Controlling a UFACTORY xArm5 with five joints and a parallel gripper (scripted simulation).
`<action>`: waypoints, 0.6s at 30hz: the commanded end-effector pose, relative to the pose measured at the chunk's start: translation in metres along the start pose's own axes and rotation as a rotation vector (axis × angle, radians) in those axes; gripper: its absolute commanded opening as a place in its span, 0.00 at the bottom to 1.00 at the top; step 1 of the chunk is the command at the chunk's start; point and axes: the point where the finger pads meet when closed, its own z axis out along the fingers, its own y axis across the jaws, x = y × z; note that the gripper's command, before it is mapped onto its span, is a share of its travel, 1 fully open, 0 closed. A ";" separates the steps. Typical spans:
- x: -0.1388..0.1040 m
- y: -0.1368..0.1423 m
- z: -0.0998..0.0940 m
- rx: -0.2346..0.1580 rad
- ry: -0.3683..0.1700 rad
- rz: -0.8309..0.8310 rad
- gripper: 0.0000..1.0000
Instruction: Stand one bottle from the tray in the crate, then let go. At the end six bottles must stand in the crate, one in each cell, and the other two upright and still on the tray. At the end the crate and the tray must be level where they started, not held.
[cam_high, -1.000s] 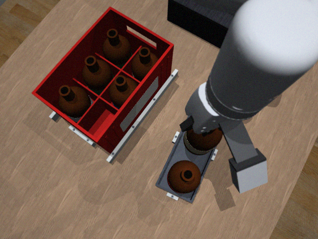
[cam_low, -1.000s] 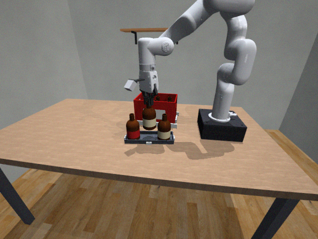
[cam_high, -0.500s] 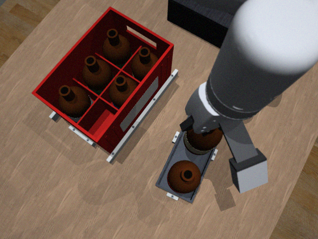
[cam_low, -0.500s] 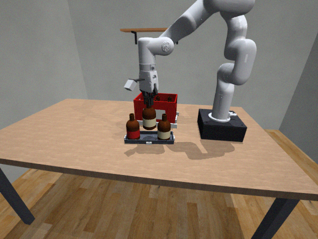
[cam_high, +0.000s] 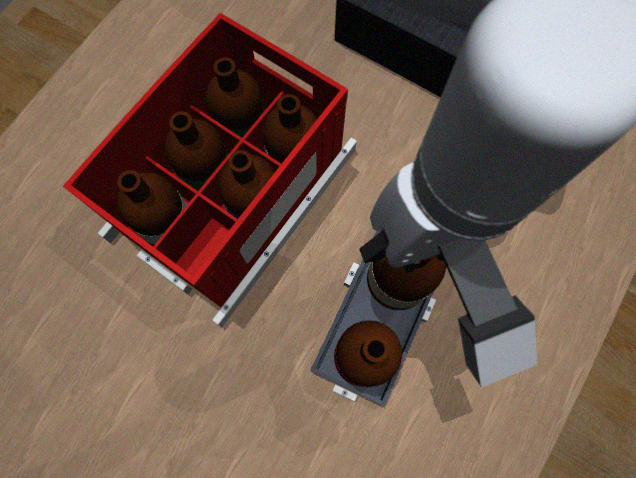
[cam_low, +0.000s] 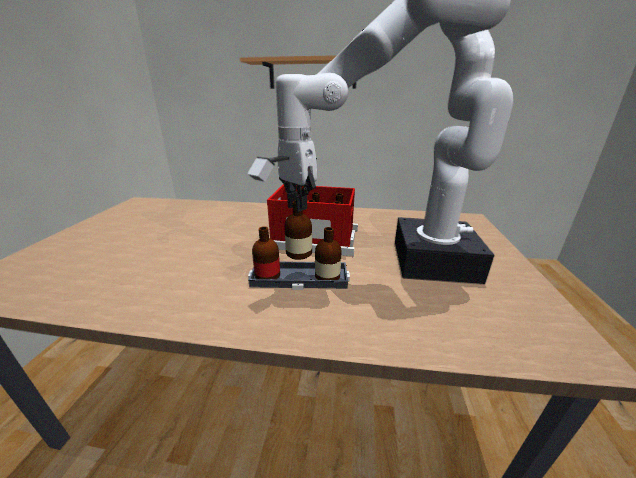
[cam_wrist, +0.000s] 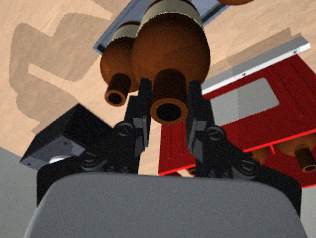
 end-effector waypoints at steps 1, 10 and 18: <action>0.001 0.001 -0.003 -0.002 0.004 0.000 0.00; 0.001 0.001 -0.010 -0.002 0.004 0.000 0.00; 0.001 0.001 -0.017 -0.002 0.004 0.000 0.00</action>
